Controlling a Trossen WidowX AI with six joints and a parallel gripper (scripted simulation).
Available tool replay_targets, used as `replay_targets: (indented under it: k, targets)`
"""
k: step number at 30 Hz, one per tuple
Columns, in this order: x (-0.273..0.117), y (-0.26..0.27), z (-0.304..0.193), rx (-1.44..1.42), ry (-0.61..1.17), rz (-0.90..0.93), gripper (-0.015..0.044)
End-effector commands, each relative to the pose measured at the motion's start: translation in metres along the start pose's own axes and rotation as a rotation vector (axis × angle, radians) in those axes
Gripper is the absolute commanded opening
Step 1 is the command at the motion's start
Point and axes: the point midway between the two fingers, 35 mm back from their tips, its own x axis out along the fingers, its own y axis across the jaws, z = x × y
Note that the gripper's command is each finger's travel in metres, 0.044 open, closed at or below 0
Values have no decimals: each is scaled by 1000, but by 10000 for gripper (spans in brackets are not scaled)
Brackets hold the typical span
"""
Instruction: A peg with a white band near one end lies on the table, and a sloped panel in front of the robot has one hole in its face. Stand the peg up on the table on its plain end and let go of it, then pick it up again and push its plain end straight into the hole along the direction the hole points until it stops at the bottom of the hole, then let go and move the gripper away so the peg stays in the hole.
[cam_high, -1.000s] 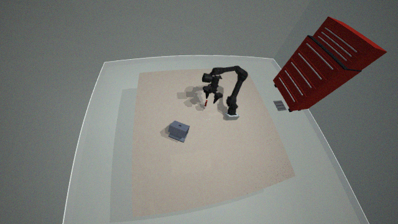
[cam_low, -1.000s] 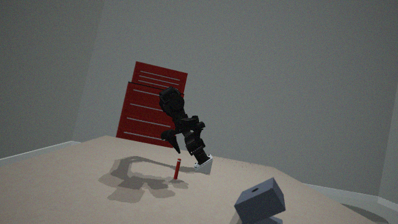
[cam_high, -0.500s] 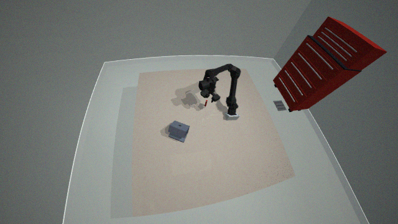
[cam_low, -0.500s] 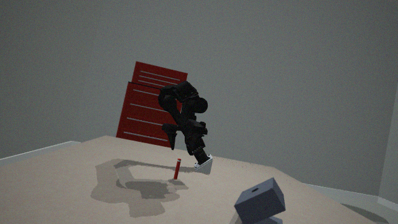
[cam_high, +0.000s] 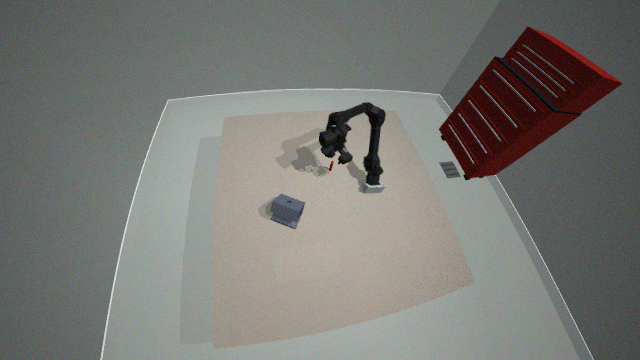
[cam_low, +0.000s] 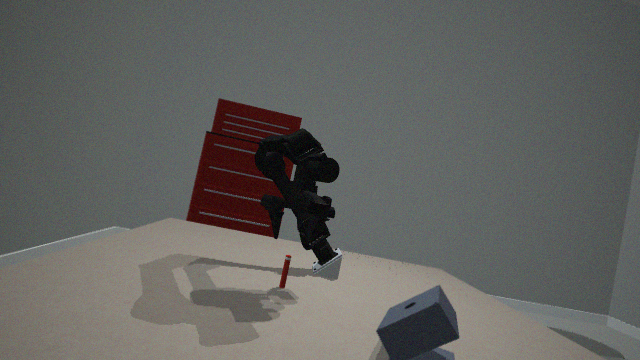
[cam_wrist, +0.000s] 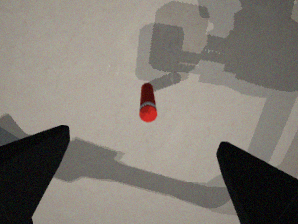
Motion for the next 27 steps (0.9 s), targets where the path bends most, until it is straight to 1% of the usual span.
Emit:
replay_targets:
  k: [1,27]
  targets:
    - [0,-1,1,96,-2,-5,440]
    - [4,-2,1,760,-4,-4,440]
